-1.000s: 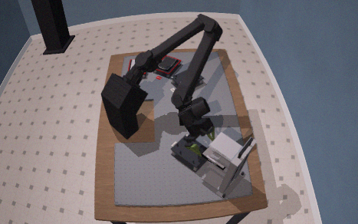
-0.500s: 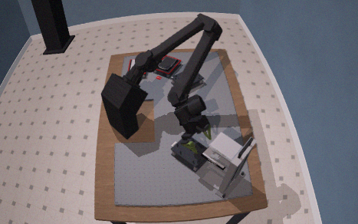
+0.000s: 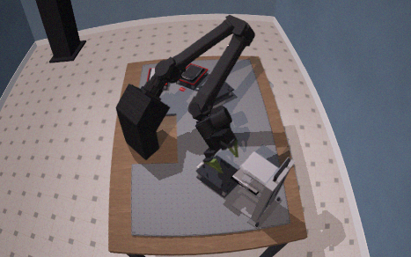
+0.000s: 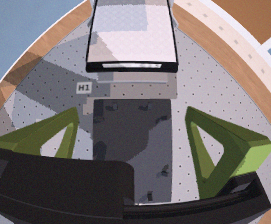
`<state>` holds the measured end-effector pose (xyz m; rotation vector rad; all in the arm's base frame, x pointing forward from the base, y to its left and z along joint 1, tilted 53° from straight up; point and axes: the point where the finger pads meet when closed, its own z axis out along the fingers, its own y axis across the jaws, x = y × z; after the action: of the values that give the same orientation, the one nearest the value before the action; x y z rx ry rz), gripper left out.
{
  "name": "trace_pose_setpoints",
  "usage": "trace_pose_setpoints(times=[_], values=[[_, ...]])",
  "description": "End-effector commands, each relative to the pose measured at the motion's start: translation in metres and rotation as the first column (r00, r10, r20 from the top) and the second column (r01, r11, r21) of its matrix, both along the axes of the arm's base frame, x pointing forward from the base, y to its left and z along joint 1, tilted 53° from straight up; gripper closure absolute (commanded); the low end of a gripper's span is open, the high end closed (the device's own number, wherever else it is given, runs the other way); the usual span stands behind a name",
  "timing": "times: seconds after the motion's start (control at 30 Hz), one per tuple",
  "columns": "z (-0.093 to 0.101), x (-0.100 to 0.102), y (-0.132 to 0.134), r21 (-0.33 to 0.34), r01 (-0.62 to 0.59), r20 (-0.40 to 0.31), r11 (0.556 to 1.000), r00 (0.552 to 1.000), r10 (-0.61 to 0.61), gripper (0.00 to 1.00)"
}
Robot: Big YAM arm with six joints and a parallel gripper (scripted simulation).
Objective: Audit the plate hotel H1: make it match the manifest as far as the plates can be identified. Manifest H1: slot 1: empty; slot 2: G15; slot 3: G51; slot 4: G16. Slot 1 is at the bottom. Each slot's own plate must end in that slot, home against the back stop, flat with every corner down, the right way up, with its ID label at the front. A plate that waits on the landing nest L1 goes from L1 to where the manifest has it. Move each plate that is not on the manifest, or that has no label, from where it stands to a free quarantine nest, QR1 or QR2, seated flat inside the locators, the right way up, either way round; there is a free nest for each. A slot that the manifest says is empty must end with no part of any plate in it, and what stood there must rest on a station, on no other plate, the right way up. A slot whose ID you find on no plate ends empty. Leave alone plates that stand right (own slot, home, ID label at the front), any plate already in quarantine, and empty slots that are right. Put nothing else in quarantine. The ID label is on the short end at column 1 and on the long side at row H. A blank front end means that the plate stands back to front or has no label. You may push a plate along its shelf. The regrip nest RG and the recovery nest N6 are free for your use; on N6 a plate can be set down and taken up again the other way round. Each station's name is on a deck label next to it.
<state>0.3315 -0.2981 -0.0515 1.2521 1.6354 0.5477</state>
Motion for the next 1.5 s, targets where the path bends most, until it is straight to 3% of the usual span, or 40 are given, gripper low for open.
trace_pose_setpoints(times=[0.0, 0.67, 0.7, 1.47], values=[[0.008, -0.008, -0.007, -0.036, 0.017, 0.013, 0.999, 1.0, -0.016, 0.0], [0.008, -0.028, 0.016, -0.035, 0.02, 0.012, 0.999, 1.0, -0.019, 0.0], [-0.002, -0.02, 0.032, -0.01, -0.006, 0.0, 1.0, 1.0, 0.006, 1.0], [0.002, -0.022, 0.024, -0.016, 0.009, 0.007, 1.0, 1.0, -0.009, 1.0]])
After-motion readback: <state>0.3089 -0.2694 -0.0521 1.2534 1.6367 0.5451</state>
